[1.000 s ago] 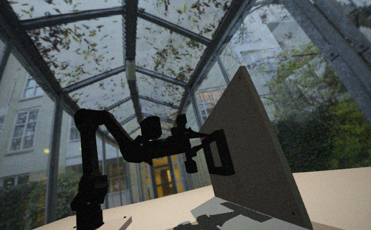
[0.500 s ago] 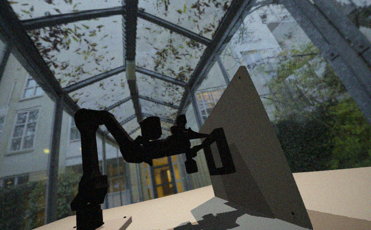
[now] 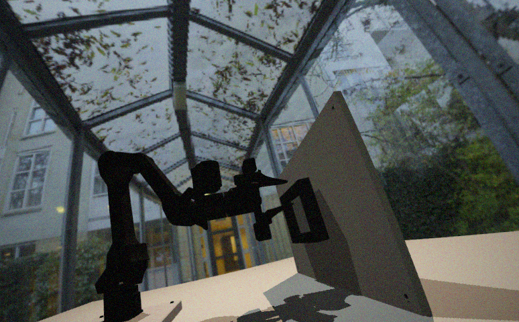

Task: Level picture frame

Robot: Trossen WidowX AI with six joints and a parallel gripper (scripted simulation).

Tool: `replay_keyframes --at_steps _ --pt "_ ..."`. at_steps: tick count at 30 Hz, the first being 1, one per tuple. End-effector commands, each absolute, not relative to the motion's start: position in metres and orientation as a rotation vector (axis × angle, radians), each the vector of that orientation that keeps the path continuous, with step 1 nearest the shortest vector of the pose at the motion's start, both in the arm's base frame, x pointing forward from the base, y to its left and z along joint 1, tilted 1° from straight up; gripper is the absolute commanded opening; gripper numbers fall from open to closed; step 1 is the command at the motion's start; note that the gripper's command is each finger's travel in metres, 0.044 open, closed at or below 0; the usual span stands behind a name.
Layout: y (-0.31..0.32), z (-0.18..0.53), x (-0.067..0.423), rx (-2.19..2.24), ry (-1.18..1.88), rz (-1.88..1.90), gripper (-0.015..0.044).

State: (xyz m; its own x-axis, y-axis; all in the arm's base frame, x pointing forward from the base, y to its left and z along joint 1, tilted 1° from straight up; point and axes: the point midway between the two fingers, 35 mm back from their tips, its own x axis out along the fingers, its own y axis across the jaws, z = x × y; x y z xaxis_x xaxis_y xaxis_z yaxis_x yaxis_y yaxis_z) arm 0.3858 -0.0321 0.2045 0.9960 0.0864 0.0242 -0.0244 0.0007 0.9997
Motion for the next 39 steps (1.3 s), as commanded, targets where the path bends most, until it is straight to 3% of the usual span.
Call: replay_keyframes --at_steps 1,8,14,26,39 --pt "-0.036 0.208 0.359 1.610 0.051 0.088 0.0260" --pt "-0.039 0.200 0.298 1.720 0.058 0.080 0.0260" --pt "-0.044 0.205 0.296 1.714 0.048 0.080 0.0260" --pt "-0.058 0.237 0.215 1.726 0.065 0.072 0.0260" --pt "-0.057 0.237 0.211 1.728 0.065 0.071 0.0260"
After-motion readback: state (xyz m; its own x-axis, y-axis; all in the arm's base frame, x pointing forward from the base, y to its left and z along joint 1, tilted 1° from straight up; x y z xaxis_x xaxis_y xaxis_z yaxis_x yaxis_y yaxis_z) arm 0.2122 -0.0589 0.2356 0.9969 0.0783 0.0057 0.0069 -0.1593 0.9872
